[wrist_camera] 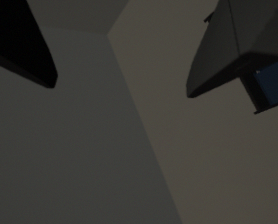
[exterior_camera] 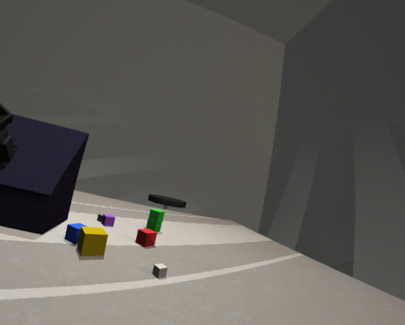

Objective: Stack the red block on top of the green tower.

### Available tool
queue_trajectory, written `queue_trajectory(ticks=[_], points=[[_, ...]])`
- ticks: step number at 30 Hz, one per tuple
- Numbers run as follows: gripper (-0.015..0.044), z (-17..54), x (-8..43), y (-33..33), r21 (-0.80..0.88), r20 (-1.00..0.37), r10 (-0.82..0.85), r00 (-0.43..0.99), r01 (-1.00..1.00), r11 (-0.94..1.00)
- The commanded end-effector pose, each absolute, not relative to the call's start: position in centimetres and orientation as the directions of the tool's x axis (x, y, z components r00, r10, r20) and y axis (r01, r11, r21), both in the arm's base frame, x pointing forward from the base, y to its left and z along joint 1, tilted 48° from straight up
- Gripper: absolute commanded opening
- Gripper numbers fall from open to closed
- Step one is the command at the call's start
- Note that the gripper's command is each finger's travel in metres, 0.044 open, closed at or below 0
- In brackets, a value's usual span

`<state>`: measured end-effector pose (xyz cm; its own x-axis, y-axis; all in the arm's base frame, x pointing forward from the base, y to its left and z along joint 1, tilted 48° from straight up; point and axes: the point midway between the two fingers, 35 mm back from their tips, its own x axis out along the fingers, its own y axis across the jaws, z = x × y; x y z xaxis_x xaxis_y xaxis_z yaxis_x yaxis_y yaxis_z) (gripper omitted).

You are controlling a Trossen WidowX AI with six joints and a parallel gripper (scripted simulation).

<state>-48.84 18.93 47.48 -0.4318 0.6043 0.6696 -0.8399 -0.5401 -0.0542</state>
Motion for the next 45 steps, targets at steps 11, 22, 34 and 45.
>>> queue_trajectory(ticks=[11, 22, 34, 45], points=[[0.044, 42.2, -46.5, 30.3, -0.227, 0.497, 0.765, -0.411, -0.912, -0.343], [0.044, 35.8, -38.3, 43.4, -0.364, 0.283, 0.927, -0.245, -0.922, -0.132], [0.044, 29.8, -24.9, 53.2, -0.514, 0.092, 0.995, 0.029, -0.855, 0.072], [0.044, 23.2, -10.3, 57.7, -0.598, -0.123, 0.945, 0.302, -0.783, 0.172]])
